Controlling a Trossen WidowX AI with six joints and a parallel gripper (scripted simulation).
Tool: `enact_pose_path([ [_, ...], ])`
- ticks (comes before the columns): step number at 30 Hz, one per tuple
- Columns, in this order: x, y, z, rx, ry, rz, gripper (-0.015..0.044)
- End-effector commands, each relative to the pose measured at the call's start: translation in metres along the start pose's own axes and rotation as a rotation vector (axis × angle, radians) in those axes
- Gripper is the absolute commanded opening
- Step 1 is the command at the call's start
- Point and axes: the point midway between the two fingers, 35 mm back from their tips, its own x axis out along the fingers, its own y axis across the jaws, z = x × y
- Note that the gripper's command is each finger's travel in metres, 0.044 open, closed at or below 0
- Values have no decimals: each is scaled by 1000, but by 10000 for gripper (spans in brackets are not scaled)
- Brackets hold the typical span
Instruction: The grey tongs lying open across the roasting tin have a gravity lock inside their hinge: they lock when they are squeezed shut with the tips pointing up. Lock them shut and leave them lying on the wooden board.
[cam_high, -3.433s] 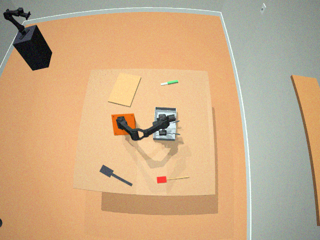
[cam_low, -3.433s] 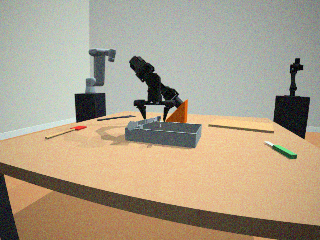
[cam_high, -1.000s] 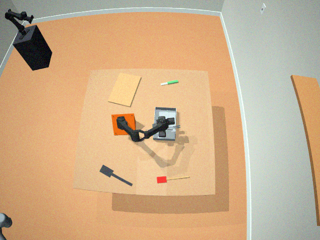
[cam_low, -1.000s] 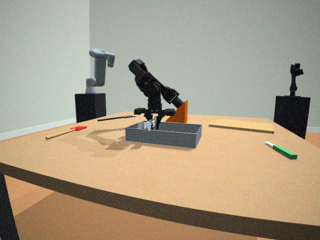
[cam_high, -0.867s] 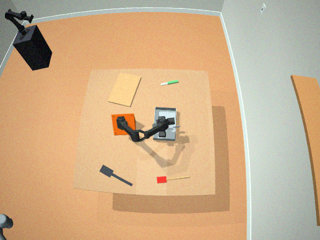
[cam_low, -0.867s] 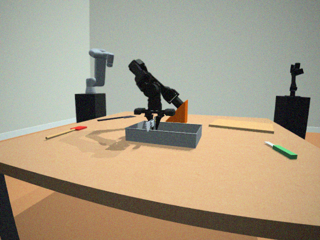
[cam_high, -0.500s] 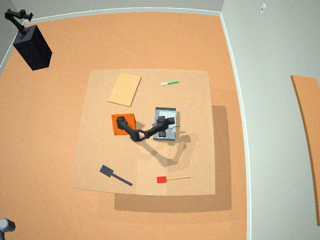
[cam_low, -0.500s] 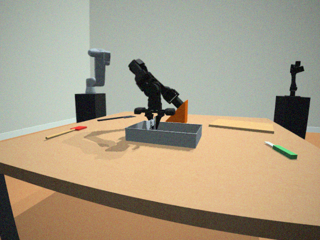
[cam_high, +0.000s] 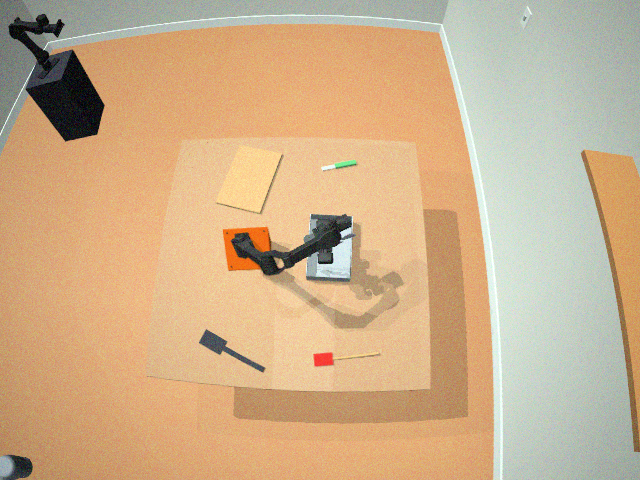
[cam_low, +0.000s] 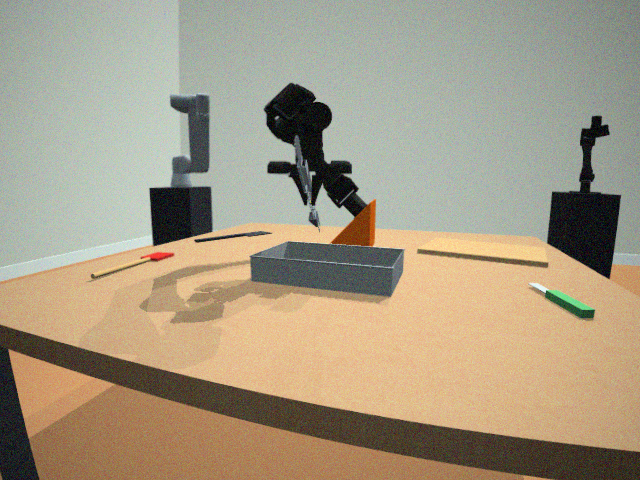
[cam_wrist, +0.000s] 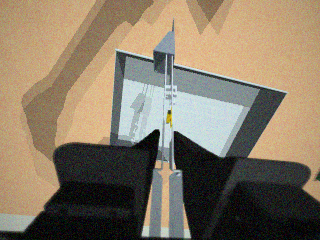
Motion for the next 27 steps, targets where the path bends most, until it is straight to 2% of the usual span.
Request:
enact_pose_path([
  [1, -1, 1, 0, 8, -9, -2, -150],
  [9, -1, -20, -2, -29, -8, -6, -150],
  [27, -14, -156, 3, -248, 3, -42, -150],
])
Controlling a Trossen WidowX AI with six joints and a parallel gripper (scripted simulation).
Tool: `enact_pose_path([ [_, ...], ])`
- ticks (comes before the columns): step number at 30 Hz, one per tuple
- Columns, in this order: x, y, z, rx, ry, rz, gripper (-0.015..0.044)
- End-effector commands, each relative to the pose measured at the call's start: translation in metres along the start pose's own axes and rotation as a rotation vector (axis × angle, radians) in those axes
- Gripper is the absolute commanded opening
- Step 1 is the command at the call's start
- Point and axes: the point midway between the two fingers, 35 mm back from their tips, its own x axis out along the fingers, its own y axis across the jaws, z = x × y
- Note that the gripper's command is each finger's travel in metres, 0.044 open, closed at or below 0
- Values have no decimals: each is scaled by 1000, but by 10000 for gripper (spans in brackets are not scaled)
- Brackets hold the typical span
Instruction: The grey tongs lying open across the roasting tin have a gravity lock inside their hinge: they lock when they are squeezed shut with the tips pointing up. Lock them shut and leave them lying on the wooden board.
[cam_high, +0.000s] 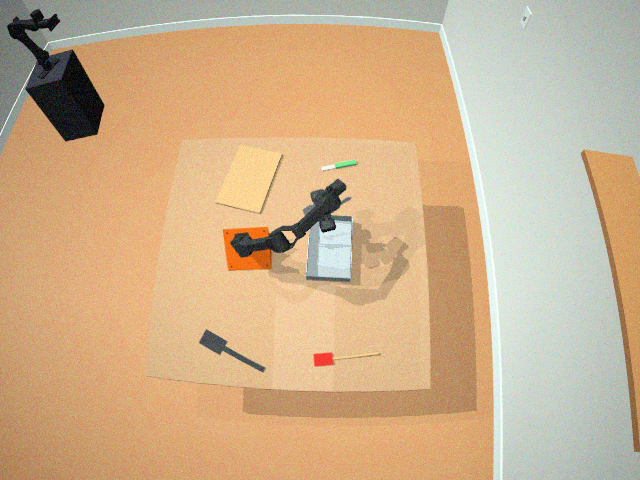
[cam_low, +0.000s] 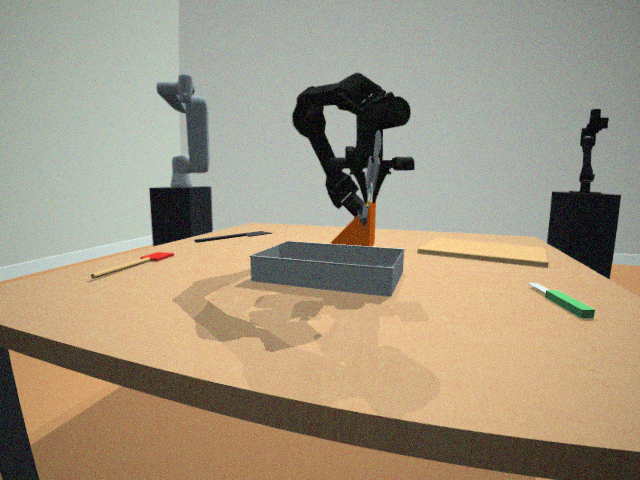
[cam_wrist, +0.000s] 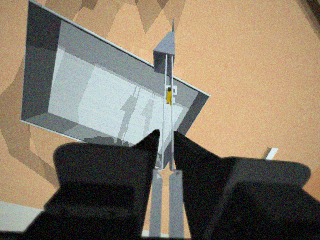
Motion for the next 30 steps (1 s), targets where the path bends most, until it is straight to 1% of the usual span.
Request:
enact_pose_path([
  [1, -4, -26, -3, -31, 10, -10, -150],
  [11, -2, -99, 5, -144, 8, -7, -150],
  [21, 7, -171, 25, -258, 0, 7, -150],
  [30, 5, -196, 37, -302, 6, 2, -150],
])
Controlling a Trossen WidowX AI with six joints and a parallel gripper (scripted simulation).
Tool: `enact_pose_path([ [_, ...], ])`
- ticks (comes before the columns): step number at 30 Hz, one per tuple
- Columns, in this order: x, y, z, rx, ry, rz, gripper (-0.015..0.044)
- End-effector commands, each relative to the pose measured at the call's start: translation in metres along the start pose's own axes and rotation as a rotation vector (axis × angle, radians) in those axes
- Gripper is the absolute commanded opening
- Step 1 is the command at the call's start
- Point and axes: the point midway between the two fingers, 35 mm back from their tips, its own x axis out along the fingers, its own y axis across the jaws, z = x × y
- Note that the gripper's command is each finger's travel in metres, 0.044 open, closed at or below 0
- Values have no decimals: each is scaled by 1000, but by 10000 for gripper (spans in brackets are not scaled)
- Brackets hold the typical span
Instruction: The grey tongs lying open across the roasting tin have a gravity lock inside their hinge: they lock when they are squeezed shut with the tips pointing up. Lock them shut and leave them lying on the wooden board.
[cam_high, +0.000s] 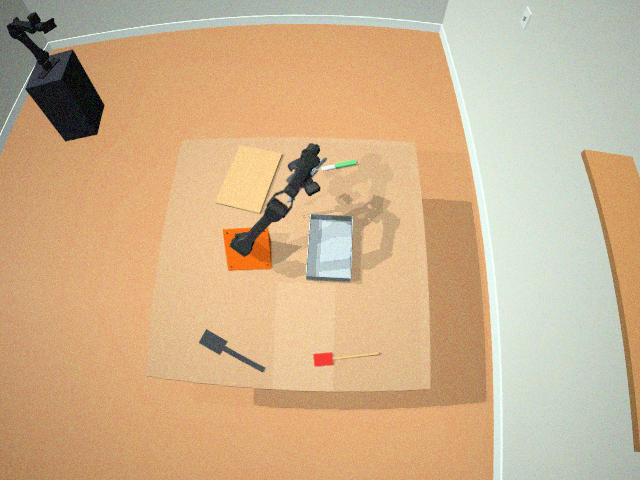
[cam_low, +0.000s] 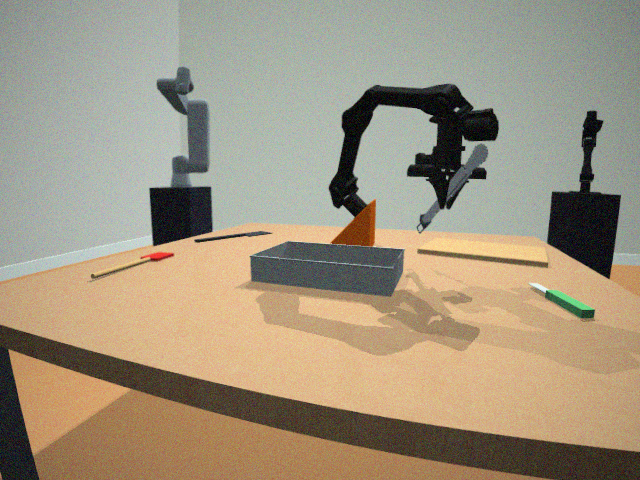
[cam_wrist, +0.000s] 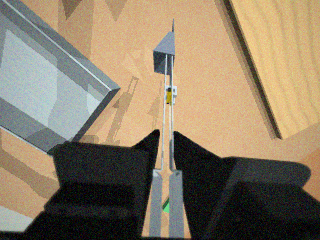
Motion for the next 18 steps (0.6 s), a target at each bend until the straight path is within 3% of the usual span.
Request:
enact_pose_path([
  [1, -10, -16, 1, -14, 25, -16, -150],
  [18, -30, -132, 49, -198, 77, -39, -150],
])
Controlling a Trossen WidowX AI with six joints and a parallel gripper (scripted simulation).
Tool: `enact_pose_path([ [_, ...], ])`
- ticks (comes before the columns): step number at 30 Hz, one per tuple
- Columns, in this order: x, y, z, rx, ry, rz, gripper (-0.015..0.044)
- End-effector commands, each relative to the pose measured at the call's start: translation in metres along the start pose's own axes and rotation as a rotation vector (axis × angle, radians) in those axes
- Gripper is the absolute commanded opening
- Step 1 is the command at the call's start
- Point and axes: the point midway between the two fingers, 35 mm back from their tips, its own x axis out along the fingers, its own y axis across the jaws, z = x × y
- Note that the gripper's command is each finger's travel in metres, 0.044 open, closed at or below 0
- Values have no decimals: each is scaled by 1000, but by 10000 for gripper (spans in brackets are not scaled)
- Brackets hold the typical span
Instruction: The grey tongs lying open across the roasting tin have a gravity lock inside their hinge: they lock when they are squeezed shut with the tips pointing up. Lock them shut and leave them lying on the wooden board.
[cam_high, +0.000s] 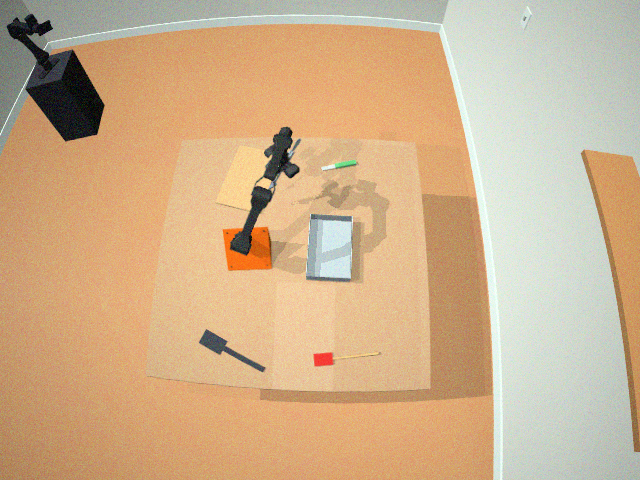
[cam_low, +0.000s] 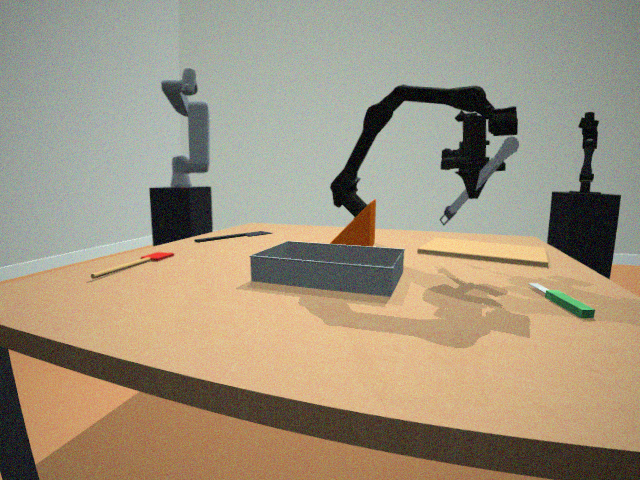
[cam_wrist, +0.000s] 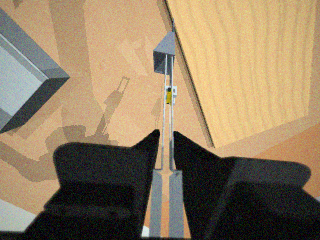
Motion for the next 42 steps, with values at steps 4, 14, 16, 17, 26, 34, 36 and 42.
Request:
enact_pose_path([
  [4, -7, -46, 14, -65, 25, -16, -150],
  [14, -4, -116, 51, -193, 38, -18, -150],
  [16, -2, -129, 59, -218, 39, -17, -150],
  [17, -1, -135, 64, -231, 40, -16, -150],
  [26, 10, -180, 100, -325, 41, -8, -150],
  [34, 11, -181, 99, -325, 54, -9, -150],
  [36, 12, -182, 98, -325, 69, -11, -150],
  [42, 15, -188, 93, -321, 153, -23, -150],
])
